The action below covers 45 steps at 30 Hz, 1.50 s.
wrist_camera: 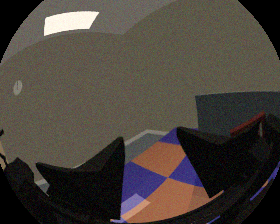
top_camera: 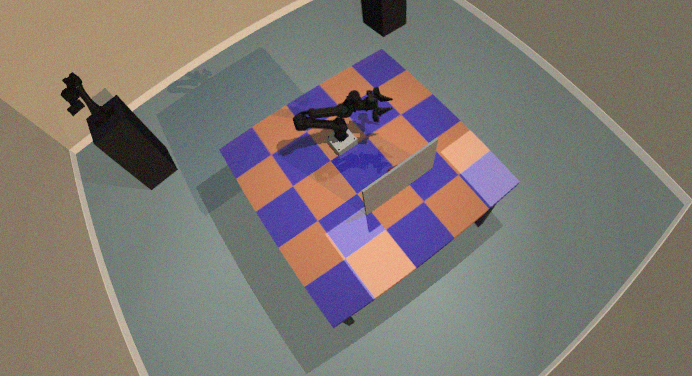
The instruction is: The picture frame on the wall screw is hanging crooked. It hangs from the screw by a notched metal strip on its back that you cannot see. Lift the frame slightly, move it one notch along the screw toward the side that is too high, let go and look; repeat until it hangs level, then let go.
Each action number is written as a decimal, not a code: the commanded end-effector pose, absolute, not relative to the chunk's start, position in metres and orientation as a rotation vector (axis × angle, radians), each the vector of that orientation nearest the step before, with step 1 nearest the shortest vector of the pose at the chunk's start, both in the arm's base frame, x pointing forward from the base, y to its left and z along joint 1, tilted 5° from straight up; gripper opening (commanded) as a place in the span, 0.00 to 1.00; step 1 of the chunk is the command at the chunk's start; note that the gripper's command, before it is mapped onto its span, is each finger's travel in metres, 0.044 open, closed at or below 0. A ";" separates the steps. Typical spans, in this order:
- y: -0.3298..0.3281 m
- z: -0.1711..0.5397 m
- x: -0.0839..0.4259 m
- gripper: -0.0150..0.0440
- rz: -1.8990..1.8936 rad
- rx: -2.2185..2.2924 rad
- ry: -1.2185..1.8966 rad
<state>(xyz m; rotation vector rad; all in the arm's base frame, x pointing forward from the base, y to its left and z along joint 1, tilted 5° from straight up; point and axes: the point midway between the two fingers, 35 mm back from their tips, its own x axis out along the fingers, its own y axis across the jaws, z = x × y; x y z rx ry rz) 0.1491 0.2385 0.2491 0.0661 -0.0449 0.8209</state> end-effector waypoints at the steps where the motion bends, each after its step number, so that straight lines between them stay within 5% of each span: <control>1: 0.173 0.221 0.195 0.69 0.362 0.598 0.079; 11: 0.103 0.201 0.211 0.69 -0.033 1.089 -0.033; 45: 0.102 0.200 0.211 0.69 -0.039 1.097 -0.037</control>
